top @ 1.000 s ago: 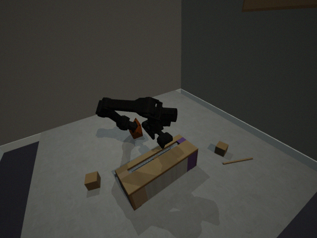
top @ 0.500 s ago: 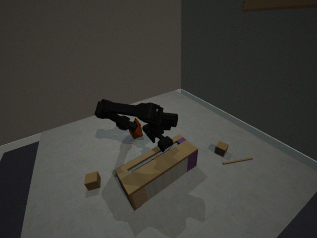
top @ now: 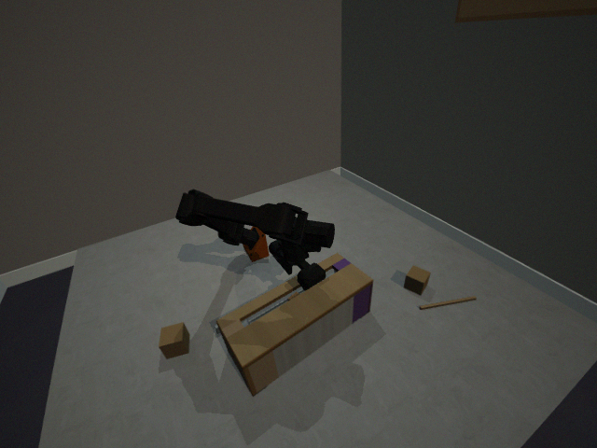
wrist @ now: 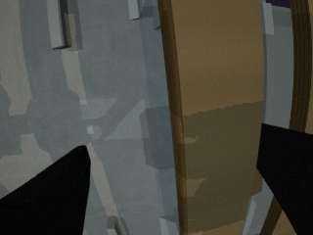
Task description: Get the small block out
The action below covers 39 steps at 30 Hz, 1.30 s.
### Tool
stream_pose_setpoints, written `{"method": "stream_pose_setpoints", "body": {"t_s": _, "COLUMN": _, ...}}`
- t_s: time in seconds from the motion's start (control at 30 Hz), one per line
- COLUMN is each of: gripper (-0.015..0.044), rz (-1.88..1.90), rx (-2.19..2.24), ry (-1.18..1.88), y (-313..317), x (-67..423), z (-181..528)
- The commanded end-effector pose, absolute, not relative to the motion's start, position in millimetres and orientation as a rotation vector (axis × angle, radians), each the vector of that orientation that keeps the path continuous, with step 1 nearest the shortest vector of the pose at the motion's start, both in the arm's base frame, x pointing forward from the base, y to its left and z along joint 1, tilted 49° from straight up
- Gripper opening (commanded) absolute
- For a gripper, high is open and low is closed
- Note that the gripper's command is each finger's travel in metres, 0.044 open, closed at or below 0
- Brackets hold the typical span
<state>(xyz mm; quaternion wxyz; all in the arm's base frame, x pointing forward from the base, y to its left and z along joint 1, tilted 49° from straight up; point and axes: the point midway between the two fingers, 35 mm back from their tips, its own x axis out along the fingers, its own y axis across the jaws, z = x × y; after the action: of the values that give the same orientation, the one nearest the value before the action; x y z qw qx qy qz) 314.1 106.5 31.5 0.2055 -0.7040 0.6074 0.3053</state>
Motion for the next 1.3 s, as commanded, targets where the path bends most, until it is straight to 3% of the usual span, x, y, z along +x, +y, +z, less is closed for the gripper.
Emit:
{"method": "stream_pose_setpoints", "body": {"t_s": 0.0, "gripper": 0.04, "rz": 0.852, "rx": -1.969, "ry": 1.697, "y": 100, "x": 313, "z": 28}}
{"method": "stream_pose_setpoints", "body": {"t_s": 1.27, "gripper": 0.04, "rz": 0.849, "rx": -1.967, "ry": 1.702, "y": 49, "x": 327, "z": 82}}
